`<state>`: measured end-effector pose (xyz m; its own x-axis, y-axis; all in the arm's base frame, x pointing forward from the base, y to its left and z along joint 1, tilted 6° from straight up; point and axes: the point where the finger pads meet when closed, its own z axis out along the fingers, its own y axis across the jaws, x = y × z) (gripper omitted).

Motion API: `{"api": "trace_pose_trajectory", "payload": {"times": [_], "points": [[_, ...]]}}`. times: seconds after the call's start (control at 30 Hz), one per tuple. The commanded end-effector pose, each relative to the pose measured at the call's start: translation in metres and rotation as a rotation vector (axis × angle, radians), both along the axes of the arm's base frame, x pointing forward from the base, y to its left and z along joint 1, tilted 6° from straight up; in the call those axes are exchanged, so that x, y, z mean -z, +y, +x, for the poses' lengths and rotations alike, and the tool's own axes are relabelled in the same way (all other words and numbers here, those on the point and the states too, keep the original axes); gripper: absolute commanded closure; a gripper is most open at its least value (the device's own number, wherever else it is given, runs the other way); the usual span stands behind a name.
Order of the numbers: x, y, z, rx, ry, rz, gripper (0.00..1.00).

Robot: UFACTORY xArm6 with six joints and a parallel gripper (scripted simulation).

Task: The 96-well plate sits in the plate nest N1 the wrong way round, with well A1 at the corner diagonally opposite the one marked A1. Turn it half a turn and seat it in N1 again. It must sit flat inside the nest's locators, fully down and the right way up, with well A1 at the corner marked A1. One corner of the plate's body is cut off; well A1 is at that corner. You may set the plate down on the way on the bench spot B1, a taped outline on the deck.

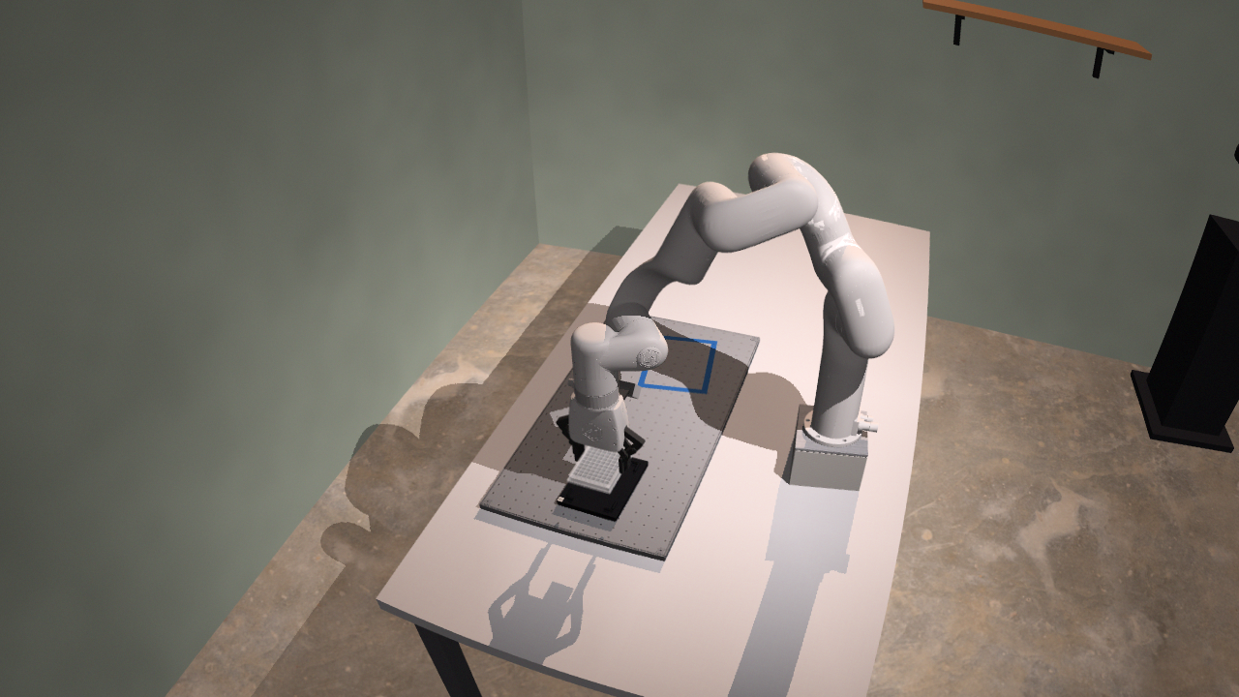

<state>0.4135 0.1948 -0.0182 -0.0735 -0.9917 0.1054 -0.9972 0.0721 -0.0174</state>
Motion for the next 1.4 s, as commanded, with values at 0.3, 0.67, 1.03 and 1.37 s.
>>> {"api": "trace_pose_trajectory", "payload": {"times": [0.3,0.67,1.03,1.37], "points": [[0.015,-0.001,0.002,0.000,-0.004,0.002,1.00],[0.027,-0.002,0.002,0.000,-0.004,0.002,1.00],[0.027,-0.002,0.002,0.000,-0.004,0.002,1.00],[0.028,-0.002,0.002,0.000,-0.004,0.002,1.00]]}}
